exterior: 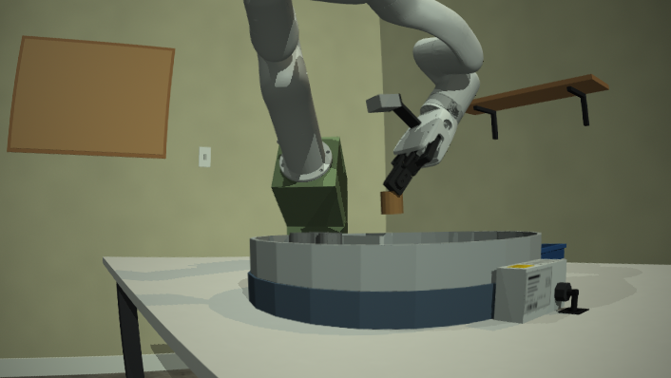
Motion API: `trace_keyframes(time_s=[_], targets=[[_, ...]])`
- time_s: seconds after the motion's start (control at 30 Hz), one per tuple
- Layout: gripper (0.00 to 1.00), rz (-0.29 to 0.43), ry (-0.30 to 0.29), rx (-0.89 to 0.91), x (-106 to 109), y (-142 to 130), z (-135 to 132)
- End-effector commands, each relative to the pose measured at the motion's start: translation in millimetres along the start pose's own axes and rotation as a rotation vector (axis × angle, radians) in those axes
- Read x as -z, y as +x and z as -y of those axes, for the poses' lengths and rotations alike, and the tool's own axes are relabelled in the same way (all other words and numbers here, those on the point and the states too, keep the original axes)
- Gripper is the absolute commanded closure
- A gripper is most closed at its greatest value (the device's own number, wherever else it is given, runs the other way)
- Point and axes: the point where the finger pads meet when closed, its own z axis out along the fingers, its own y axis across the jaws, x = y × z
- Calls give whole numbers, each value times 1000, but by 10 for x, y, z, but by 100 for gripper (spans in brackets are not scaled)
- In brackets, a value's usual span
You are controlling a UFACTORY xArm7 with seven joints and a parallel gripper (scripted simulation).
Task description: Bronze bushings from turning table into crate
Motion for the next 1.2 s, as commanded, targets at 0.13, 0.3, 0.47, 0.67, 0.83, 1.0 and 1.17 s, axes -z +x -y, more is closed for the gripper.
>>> trace_keyframes(time_s=[0.13, 0.3, 0.47, 0.67, 0.83, 1.0, 1.17], targets=[[100, -15, -36, -40, 350, -438, 206], [100, -15, -57, -65, 573, -713, 326], [100, -15, -75, -87, 774, -962, 432], [100, -15, -90, -105, 932, -1156, 517], [100, -16, -112, -132, 1171, -1449, 647], [100, -16, -130, -153, 1360, -1682, 750], [100, -15, -145, -172, 1525, -1886, 832]])
